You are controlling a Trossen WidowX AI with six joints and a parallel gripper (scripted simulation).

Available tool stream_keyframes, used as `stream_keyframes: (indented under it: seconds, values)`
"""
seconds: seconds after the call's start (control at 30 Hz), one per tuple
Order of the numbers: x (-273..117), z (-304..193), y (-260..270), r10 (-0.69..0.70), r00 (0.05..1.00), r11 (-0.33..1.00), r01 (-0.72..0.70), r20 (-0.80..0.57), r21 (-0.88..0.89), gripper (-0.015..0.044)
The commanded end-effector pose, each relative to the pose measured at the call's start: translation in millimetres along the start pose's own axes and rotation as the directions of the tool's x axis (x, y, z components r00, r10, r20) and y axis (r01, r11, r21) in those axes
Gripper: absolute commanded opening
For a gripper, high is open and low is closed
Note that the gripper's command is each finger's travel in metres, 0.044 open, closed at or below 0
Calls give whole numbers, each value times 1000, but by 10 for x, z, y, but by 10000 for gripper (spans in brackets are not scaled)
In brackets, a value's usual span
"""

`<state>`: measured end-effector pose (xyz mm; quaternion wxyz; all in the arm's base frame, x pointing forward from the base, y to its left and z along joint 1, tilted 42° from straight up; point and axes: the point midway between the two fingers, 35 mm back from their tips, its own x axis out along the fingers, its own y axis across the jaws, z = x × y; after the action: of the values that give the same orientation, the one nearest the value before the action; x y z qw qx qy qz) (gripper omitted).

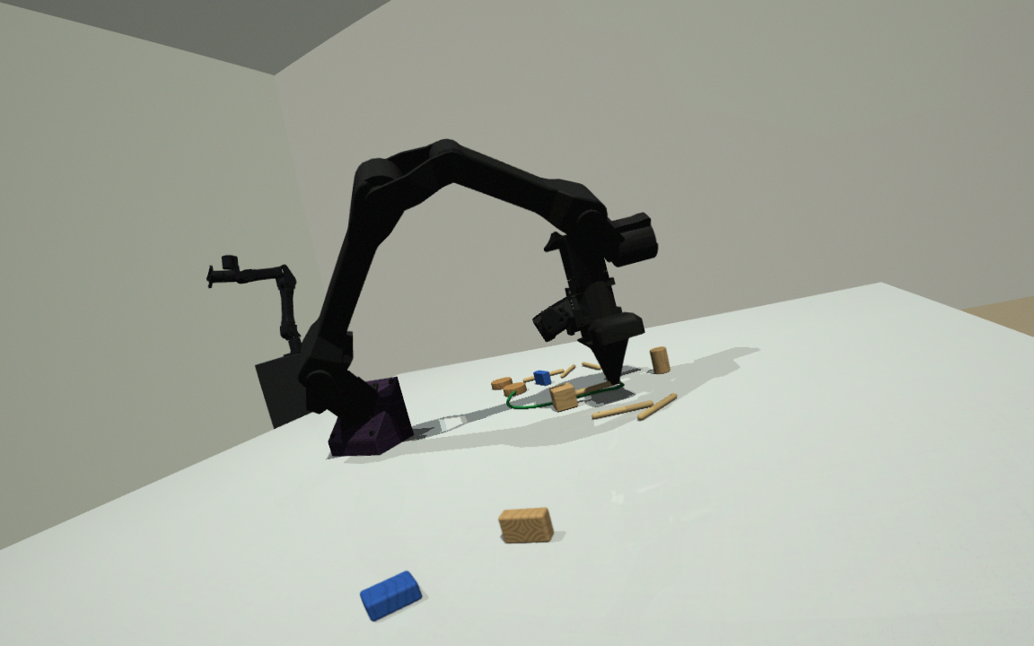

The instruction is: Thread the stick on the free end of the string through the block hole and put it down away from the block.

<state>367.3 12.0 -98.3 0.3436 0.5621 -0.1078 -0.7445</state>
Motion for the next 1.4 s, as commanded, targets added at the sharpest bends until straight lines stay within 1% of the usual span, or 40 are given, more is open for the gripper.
stream_keyframes:
  seconds: [0.0, 1.23, 1.37]
  values:
    - [-1, 62, 7, 4, 1000, 1000, -4, 1, -5, 0]
    - [-1, 506, -4, 4, 1000, 1000, -4, 3, -7, 0]
    - [-2, 483, -3, 2, 1000, 1000, -2, 3, -8, 105]
